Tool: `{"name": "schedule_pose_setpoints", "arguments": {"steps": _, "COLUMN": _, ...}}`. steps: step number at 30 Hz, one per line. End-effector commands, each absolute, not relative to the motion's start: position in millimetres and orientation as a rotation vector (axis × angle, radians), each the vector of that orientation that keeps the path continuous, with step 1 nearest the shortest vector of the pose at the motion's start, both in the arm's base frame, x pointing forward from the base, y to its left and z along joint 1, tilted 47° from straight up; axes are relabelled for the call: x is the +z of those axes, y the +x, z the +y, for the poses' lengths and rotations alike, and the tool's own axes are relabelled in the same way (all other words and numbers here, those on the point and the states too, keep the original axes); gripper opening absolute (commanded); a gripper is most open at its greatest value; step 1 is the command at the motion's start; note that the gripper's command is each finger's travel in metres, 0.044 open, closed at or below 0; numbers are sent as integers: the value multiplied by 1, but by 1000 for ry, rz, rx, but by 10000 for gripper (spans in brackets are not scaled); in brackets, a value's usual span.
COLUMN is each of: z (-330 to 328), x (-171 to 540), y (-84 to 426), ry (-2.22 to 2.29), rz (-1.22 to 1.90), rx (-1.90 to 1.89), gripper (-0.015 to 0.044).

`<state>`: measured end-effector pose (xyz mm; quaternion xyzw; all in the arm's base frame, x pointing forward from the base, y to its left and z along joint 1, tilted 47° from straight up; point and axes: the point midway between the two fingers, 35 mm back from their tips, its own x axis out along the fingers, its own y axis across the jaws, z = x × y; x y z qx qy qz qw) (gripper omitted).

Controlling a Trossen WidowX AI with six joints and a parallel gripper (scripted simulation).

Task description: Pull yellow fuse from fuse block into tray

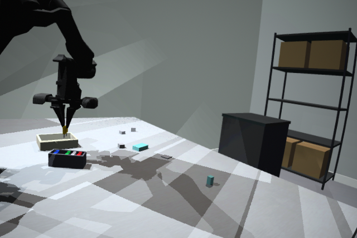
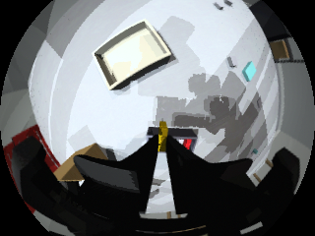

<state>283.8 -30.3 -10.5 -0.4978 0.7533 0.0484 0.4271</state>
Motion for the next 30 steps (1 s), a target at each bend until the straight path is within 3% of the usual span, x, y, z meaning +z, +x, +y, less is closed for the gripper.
{"name": "schedule_pose_setpoints", "arguments": {"steps": 1, "z": -17, "x": -23, "y": 290, "ry": -1237, "rz": 1882, "rx": 123, "gripper": 0}}
{"name": "schedule_pose_setpoints", "arguments": {"steps": 30, "z": 64, "x": -120, "y": 303, "ry": -1236, "rz": 1884, "rx": 115, "gripper": 0}}
